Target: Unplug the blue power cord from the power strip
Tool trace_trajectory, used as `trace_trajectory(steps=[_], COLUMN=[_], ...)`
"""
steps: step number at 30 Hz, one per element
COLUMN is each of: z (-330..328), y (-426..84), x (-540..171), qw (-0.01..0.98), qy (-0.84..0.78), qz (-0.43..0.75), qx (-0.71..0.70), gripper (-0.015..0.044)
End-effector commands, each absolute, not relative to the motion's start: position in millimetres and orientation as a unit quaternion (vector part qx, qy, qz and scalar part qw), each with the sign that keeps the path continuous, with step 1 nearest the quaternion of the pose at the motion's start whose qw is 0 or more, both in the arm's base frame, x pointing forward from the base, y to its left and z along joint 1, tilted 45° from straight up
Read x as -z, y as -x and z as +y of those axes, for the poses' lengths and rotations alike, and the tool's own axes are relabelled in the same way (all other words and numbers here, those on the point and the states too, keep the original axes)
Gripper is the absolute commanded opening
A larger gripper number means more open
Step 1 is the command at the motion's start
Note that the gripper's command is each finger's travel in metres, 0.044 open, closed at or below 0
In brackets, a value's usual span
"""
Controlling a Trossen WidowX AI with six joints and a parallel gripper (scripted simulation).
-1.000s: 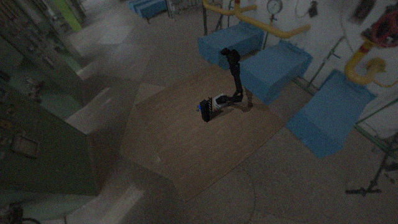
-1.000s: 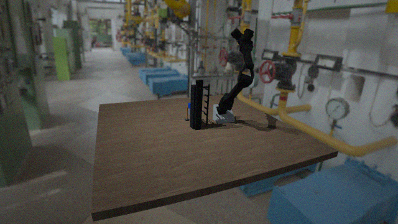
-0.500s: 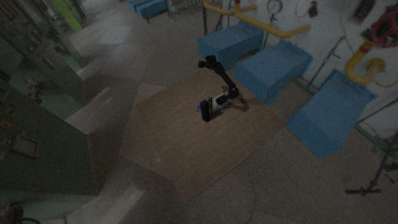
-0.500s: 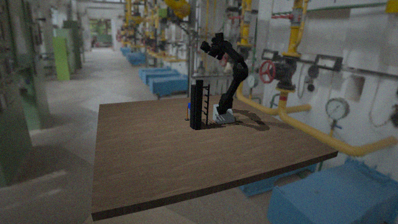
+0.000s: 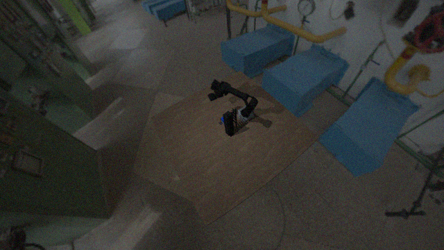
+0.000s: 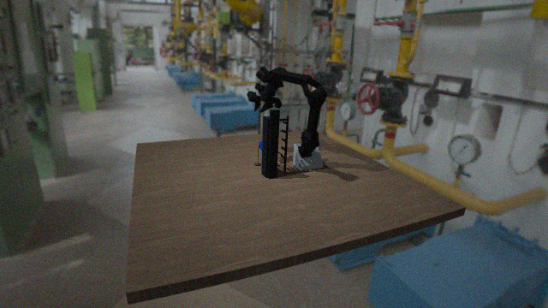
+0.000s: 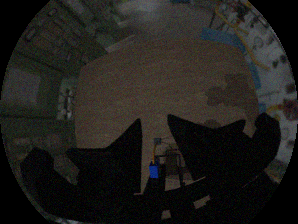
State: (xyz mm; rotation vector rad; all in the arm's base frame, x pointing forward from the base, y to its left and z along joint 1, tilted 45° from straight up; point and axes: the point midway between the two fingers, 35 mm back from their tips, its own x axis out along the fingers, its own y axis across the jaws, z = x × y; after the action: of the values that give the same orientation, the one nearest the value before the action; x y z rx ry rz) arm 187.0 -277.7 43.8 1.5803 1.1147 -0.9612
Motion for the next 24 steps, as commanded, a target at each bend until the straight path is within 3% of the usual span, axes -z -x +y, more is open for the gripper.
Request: trace_trajectory(steps=[1, 7, 24], z=[-211.8, -130.7, -123.6], y=[-213.8, -230.5, -230.8], x=[-30.0, -25.6, -30.4], qw=[0.405, 0.301, 0.298], qy=[-0.662, -0.656, -0.655], qz=[0.541, 0.642, 0.645], qx=[0.325, 0.259, 0.258], gripper=[0.016, 0.016, 0.016])
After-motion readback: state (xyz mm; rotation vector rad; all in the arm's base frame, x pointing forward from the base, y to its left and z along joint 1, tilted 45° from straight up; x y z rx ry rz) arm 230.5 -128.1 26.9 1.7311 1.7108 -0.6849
